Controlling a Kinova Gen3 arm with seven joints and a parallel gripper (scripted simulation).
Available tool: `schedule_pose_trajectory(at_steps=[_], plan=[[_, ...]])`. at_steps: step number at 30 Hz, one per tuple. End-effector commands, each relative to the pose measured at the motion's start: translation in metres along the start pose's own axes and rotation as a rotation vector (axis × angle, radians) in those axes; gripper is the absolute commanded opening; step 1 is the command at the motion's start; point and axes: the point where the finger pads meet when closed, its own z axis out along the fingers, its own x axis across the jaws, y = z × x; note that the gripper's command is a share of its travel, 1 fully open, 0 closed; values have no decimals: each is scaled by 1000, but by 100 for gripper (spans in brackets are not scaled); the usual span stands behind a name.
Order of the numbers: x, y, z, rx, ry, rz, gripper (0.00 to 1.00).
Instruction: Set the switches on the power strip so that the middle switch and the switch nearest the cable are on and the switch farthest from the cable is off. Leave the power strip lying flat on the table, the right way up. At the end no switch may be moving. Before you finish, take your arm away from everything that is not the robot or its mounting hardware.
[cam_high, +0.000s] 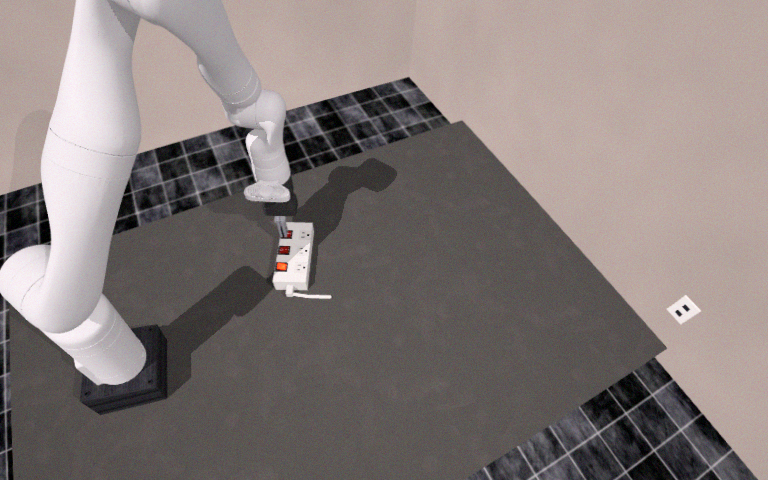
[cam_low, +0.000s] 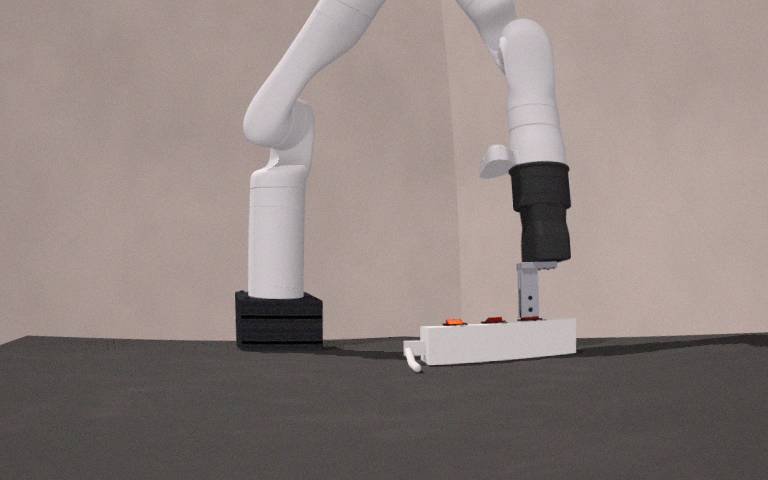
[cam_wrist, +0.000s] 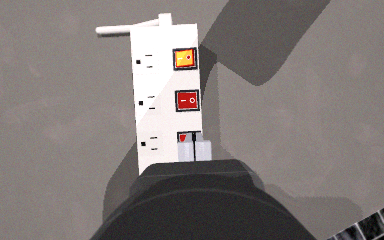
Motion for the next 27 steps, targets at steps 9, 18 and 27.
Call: schedule_pose_trajectory(at_steps=[9, 18, 27], plan=[[0, 0, 1, 0, 0, 0, 0], [0, 0, 0, 0, 0, 0, 0], [0, 0, -16, 0, 0, 0, 0]])
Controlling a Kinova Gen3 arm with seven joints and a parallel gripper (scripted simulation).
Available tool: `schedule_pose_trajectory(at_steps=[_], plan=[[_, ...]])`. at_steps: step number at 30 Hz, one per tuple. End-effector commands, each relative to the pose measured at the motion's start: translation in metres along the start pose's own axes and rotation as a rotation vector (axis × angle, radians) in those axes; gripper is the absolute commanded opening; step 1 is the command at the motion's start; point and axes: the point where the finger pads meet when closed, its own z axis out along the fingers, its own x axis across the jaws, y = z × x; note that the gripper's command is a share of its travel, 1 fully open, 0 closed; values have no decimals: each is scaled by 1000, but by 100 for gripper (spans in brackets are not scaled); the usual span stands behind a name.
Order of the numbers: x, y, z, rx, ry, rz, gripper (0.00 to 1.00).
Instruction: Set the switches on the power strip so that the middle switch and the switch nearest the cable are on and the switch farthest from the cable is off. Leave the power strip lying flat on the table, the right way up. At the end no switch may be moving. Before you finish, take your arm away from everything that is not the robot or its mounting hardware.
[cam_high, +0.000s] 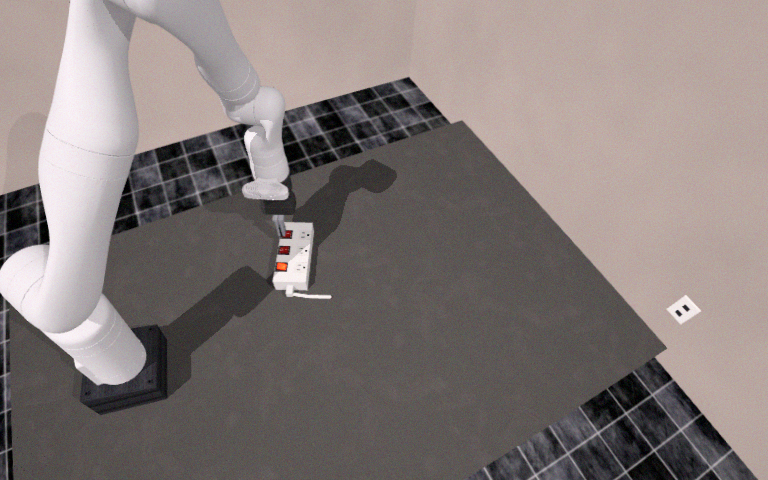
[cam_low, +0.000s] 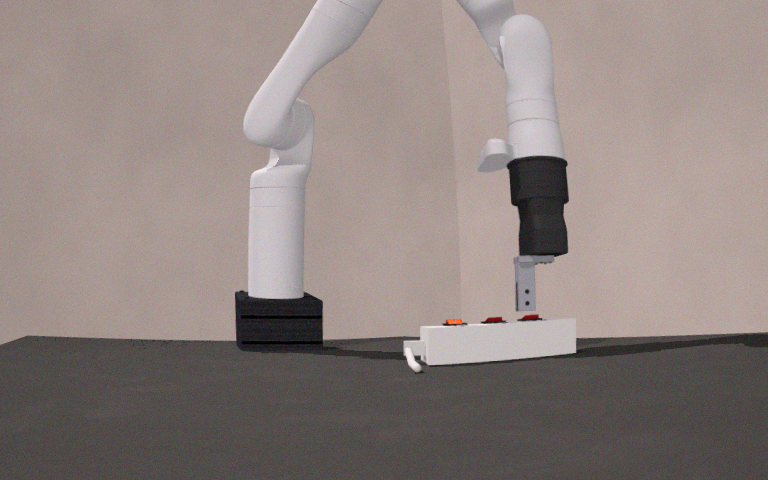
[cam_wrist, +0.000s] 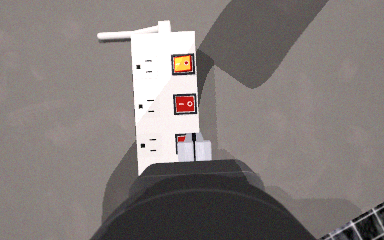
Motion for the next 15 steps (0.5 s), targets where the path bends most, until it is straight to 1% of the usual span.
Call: schedule_pose_trajectory(at_steps=[1, 8, 15], plan=[[-3, 3, -11, -11, -7, 2, 0], [-3, 3, -28, -11, -7, 2, 0], [-3, 3, -30, -11, -7, 2, 0]])
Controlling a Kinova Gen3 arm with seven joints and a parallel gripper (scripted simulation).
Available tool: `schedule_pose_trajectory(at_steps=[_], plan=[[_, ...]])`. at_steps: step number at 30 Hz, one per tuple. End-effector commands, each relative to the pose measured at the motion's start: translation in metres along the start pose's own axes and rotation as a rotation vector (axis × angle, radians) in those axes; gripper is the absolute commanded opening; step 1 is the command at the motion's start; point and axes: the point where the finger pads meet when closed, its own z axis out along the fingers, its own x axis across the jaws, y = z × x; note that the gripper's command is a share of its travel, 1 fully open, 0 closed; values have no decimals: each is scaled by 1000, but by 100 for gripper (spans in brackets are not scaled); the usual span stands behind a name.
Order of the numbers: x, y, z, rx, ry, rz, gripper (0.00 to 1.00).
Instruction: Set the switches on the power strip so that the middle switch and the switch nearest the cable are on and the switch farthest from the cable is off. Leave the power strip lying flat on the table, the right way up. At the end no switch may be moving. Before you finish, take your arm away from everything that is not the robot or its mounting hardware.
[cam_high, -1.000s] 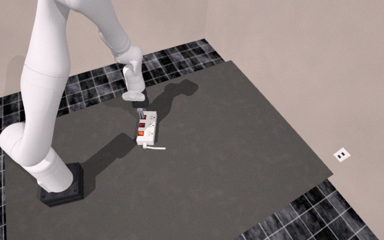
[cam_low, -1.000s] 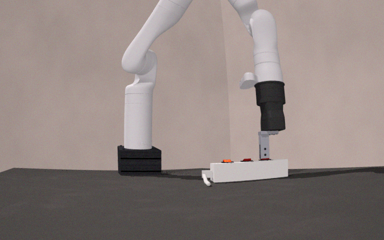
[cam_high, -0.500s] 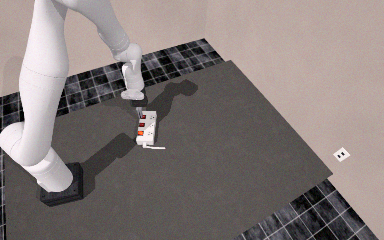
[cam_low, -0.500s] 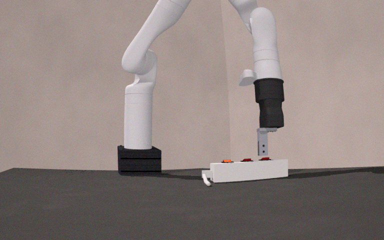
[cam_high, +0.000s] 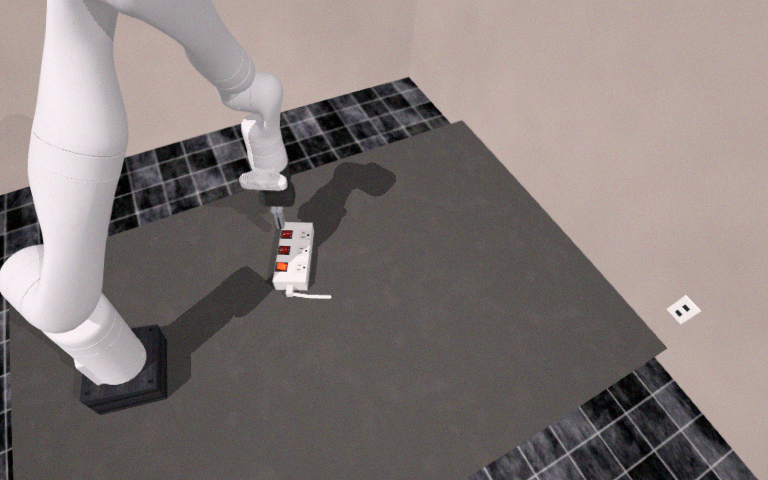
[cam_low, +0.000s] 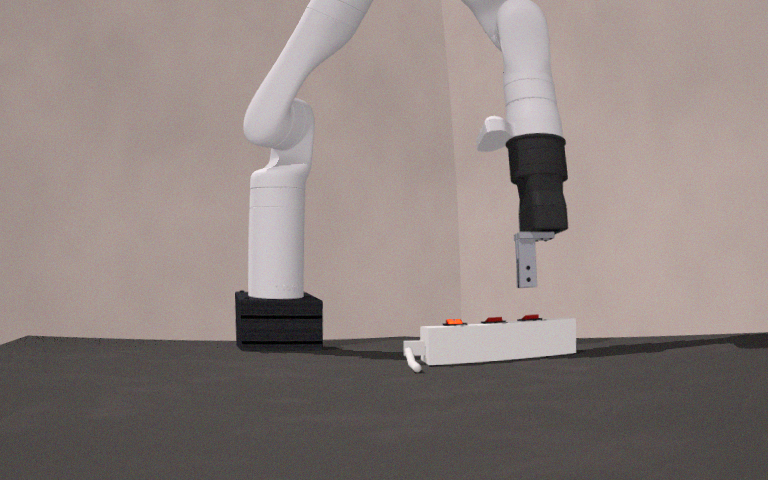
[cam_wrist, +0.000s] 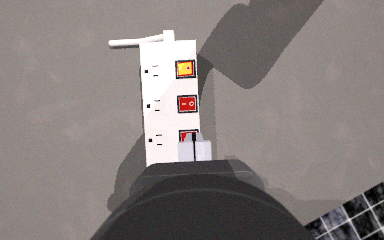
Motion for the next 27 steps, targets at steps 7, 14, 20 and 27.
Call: schedule_pose_trajectory(at_steps=[7, 14, 20, 27], plan=[[-1, 1, -2, -4, -3, 1, 0], [-1, 1, -2, -4, -3, 1, 0], [-4, -9, -5, -4, -3, 1, 0], [-12, -46, -16, -4, -3, 1, 0]])
